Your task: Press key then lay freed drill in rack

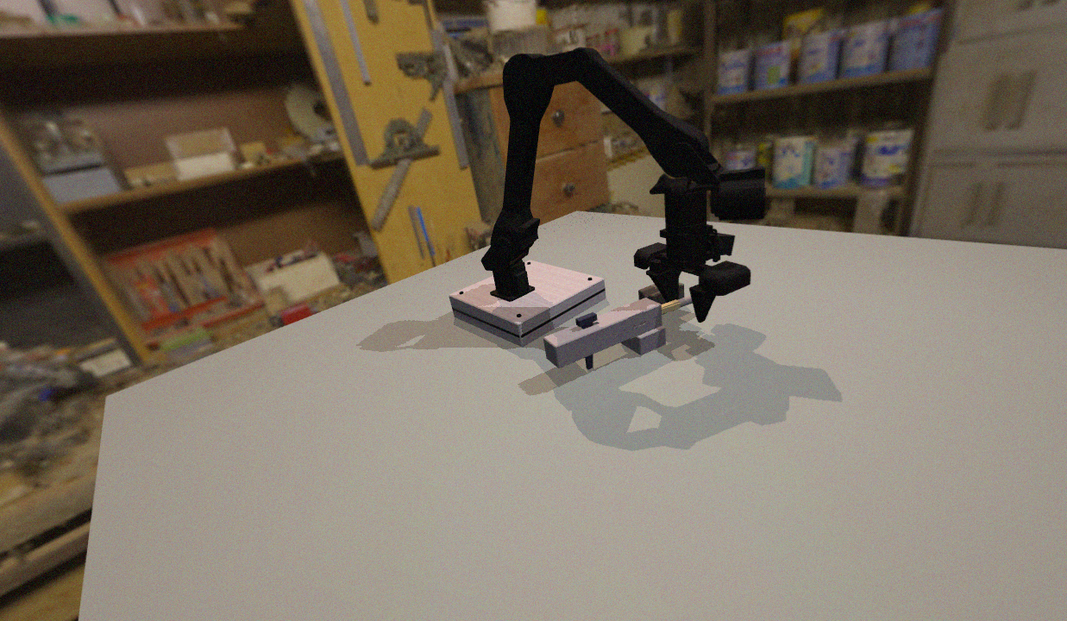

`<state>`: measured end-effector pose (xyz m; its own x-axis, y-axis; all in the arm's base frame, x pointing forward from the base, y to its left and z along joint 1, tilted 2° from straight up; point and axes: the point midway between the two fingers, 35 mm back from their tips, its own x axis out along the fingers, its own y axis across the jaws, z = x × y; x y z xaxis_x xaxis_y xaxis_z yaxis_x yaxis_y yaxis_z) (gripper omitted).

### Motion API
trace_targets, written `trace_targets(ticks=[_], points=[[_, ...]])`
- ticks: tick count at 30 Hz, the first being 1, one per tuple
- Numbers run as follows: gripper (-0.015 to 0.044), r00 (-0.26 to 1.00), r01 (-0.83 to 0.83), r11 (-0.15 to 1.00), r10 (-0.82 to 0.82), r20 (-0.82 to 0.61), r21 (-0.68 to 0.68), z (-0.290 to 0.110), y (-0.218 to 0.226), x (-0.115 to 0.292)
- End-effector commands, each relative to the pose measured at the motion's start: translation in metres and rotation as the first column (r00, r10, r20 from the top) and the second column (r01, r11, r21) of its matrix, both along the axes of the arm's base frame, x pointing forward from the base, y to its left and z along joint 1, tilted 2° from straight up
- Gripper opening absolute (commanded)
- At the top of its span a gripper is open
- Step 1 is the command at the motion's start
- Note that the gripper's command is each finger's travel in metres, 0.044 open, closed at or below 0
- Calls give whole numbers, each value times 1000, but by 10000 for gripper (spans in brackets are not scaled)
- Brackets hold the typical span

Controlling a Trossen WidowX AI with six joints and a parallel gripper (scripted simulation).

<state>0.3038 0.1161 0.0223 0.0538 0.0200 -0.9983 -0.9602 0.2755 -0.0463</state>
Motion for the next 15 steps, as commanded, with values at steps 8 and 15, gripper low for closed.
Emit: trace_targets(ticks=[8,15], points=[[440,1000,-2,1000,2,-1,0,-2,-5,-1],[440,1000,-2,1000,2,-1,-1,-4,-9,-2]])
